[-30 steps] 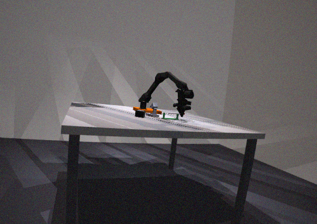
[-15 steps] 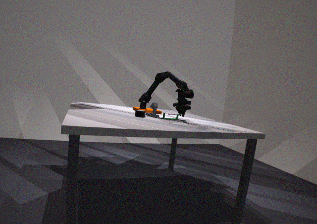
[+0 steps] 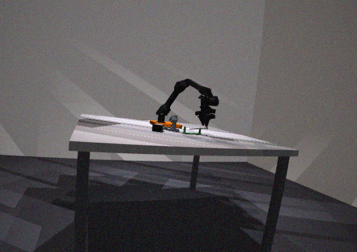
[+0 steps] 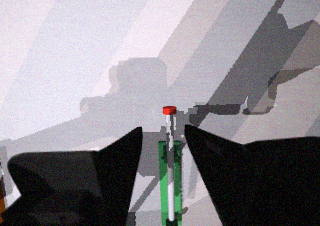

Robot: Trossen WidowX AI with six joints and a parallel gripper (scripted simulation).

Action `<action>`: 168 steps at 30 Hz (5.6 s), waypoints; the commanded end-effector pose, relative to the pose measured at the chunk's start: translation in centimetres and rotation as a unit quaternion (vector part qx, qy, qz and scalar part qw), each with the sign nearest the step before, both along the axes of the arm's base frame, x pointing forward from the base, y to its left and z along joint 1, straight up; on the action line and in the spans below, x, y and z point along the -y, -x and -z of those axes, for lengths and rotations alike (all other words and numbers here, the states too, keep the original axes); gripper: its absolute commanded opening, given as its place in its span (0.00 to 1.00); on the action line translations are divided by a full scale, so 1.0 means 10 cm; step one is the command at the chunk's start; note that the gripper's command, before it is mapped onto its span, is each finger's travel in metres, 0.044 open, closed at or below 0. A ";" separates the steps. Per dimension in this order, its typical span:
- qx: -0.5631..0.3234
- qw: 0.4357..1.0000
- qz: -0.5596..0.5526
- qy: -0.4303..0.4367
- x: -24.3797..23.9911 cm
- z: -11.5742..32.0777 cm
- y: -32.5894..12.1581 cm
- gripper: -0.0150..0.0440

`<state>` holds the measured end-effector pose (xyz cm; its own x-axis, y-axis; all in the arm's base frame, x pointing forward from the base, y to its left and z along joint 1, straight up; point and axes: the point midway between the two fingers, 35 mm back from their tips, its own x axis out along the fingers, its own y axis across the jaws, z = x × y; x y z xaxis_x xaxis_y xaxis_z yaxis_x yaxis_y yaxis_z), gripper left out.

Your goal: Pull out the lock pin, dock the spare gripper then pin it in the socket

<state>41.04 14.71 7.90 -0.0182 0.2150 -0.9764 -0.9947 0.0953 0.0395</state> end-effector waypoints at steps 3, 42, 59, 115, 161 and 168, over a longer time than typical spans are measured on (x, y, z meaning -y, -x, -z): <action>-0.001 1.000 0.000 0.000 0.00 -0.15 0.01 0.59; 0.032 0.998 0.001 0.049 0.64 -0.16 0.02 0.56; 0.032 0.998 0.001 0.049 0.63 0.10 0.00 0.56; 0.021 0.999 0.002 0.049 0.64 0.21 0.05 0.25; 0.014 0.998 -0.005 0.053 1.23 0.16 0.06 0.25; 0.017 0.998 -0.005 0.052 1.23 0.26 0.05 0.25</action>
